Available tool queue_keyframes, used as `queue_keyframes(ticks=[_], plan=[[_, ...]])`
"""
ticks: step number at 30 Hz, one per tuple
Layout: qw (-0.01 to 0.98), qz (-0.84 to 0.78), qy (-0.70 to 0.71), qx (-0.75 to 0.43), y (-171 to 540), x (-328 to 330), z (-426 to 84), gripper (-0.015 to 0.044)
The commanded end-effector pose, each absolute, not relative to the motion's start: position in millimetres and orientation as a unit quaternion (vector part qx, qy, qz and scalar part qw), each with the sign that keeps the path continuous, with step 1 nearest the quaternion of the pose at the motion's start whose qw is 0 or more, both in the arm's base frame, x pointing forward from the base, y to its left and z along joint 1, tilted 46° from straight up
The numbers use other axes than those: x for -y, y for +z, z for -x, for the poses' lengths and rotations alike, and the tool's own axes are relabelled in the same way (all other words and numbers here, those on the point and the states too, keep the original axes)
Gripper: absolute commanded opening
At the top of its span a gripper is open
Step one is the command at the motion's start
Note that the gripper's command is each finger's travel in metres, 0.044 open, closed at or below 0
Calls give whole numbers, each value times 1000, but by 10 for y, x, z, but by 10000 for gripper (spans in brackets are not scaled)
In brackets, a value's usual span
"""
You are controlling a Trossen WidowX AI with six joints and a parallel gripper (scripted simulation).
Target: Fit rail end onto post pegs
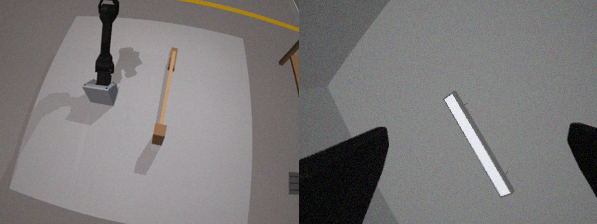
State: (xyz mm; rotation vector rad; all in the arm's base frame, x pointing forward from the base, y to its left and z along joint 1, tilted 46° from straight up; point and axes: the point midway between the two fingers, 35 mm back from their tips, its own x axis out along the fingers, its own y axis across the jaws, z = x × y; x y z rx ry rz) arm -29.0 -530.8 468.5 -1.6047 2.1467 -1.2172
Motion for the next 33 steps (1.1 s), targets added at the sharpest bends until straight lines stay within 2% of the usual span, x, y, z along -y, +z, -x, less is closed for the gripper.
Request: queue_keyframes(ticks=[1,9,16,25,33], plan=[[159,580,-363,-712,4285,5495,-121,440],[287,635,-247,-673,3423,5586,-984,440],[399,668,-121,-616,2590,5351,-1866,440],[522,668,61,-526,1562,4610,-2807,440],[608,620,229,-440,790,3619,-3348,440]])
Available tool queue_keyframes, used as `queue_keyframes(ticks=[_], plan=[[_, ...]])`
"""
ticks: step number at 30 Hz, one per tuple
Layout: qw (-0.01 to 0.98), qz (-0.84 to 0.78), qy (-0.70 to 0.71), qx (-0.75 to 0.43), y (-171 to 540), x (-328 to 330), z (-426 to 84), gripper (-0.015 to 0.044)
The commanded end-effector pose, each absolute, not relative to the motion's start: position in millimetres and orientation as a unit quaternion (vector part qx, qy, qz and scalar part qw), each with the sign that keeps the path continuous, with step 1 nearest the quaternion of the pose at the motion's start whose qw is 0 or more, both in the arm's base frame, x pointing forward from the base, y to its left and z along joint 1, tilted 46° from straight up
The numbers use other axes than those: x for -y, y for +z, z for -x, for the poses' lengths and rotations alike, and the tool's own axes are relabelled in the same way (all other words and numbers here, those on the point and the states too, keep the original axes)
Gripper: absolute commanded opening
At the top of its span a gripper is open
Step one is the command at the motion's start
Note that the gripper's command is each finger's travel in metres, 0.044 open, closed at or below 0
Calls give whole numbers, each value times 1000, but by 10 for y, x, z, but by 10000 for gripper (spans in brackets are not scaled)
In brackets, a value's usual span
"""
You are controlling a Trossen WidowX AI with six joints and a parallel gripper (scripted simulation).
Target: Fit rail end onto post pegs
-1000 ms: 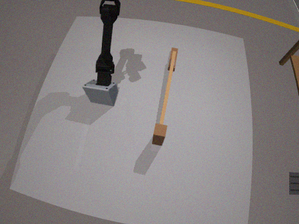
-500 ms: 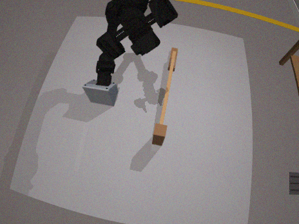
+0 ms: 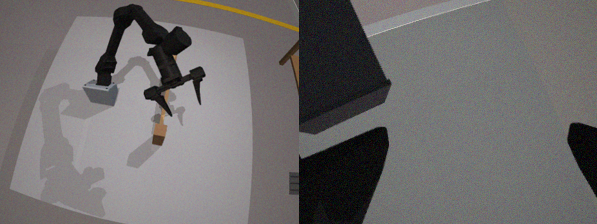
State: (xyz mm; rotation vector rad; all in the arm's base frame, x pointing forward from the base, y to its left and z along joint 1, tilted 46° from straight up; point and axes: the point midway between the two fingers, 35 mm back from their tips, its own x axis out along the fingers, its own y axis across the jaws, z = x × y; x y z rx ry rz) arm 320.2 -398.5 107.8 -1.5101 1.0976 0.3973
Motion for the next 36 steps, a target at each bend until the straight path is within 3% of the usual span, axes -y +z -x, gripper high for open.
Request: queue_keyframes(ticks=[1,10,20,36], plan=[[617,610,250,-430,707,3479,-3393,440],[678,484,436,-340,124,2099,-3547,440],[695,285,597,-283,-85,704,-3281,440],[693,255,615,-278,-144,469,-3217,440]])
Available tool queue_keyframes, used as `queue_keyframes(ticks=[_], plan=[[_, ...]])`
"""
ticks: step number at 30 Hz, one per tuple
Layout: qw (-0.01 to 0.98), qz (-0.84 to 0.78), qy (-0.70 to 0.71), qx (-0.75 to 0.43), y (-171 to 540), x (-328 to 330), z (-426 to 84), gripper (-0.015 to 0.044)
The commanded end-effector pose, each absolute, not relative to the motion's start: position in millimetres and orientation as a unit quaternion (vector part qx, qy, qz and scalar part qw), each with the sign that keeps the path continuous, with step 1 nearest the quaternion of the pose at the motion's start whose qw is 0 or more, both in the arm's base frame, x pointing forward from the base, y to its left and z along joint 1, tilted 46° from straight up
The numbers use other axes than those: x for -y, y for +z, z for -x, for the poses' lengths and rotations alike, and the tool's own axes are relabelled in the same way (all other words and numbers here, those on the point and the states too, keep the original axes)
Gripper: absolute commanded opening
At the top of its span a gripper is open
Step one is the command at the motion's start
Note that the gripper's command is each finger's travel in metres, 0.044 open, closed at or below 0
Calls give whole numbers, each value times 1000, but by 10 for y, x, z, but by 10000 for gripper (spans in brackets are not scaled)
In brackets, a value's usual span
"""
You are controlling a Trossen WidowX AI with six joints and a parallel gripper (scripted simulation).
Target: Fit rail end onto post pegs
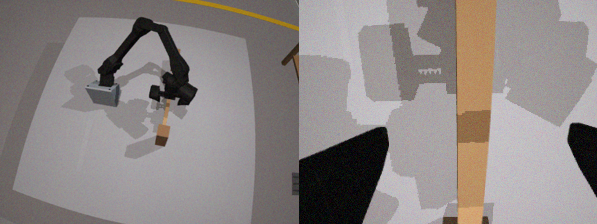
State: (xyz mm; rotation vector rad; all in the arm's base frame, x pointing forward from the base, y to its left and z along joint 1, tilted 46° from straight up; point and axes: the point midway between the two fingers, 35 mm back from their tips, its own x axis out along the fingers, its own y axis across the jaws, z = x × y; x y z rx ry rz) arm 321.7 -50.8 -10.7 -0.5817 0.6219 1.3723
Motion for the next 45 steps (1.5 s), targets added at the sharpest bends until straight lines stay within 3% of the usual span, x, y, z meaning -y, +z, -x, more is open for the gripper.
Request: queue_keyframes(ticks=[1,40,45], plan=[[693,255,615,-278,-155,458,-3220,440],[693,254,615,-277,-564,24,-3264,440],[693,254,615,-277,-564,24,-3264,309]])
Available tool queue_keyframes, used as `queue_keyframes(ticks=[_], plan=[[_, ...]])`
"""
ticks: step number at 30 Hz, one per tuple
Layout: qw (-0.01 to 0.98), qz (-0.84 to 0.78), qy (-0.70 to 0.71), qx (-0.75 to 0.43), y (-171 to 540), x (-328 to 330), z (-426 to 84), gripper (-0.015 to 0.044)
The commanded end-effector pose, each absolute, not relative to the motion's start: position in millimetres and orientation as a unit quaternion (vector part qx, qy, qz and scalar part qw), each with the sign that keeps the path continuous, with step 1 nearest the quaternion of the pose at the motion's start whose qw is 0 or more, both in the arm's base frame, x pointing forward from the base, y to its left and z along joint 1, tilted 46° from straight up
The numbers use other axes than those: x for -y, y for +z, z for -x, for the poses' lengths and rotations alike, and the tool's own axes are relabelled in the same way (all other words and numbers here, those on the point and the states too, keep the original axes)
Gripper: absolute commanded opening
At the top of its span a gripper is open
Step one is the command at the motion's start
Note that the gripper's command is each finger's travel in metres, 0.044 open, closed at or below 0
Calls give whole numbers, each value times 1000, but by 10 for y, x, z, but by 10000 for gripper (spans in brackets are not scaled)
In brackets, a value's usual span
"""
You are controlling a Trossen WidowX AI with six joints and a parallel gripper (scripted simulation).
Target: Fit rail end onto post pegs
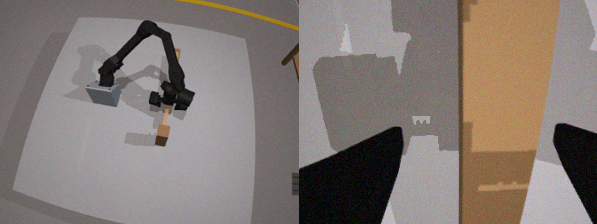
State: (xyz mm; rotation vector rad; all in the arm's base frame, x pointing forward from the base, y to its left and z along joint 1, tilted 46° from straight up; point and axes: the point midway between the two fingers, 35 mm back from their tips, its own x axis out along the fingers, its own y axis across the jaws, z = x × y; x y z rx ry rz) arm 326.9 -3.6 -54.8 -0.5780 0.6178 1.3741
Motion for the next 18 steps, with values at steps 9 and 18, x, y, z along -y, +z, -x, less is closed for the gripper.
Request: queue_keyframes(ticks=[9,18], plan=[[693,254,615,-277,-564,24,-3264,72],[693,254,615,-277,-564,24,-3264,0]])
